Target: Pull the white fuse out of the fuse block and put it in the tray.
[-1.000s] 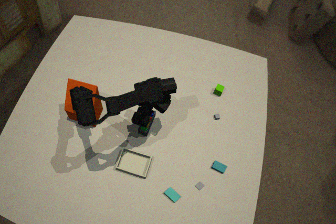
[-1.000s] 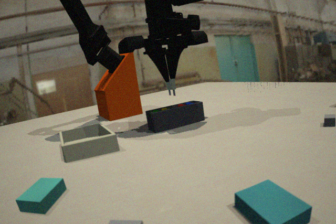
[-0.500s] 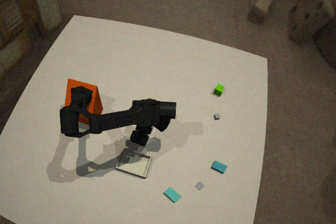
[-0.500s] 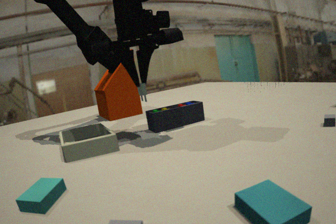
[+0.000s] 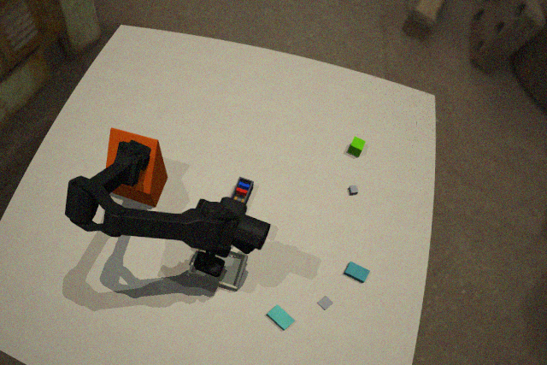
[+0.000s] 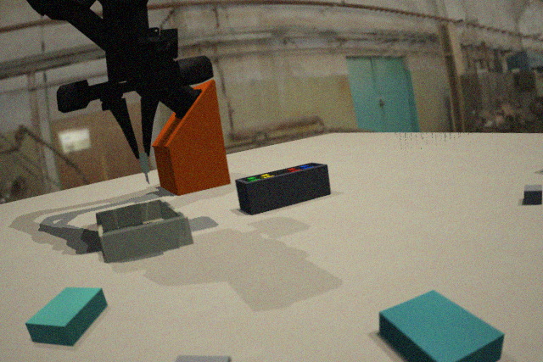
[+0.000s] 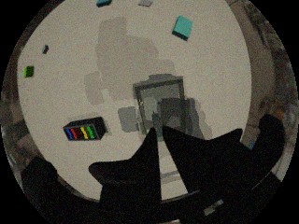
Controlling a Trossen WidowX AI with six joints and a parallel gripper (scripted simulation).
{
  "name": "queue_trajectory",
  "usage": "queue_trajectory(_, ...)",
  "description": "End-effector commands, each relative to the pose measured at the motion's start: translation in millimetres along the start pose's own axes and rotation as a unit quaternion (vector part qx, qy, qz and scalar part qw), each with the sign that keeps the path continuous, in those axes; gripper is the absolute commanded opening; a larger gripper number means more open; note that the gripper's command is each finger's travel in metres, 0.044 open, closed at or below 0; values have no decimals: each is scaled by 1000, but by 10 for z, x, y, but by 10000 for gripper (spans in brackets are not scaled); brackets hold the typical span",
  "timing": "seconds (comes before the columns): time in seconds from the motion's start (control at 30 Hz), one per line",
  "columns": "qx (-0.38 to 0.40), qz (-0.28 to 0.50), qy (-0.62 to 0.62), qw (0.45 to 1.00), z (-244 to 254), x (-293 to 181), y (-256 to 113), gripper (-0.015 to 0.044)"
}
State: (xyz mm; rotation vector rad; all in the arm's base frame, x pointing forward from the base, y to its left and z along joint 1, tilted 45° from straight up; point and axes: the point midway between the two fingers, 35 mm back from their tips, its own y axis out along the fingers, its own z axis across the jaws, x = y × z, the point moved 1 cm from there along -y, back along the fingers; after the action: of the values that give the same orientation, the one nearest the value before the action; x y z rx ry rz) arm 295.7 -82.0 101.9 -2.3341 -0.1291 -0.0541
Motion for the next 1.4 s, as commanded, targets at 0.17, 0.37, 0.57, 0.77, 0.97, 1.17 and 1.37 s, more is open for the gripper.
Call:
queue_trajectory(0.17,-9,0,-1,1000,-236,-53,-2,0)
queue_trajectory(0.37,-9,0,-1,1000,-236,-48,92,0)
queue_trajectory(0.57,-9,0,-1,1000,-238,-47,189,0)
queue_trajectory(0.77,-9,0,-1,1000,-241,-49,284,0)
queue_trajectory(0.97,-10,0,-1,1000,-246,-55,376,0)
queue_trajectory(1.17,-13,0,2,1000,-261,-47,353,105)
queue_trajectory(1.37,-13,0,2,1000,-261,-47,353,262)
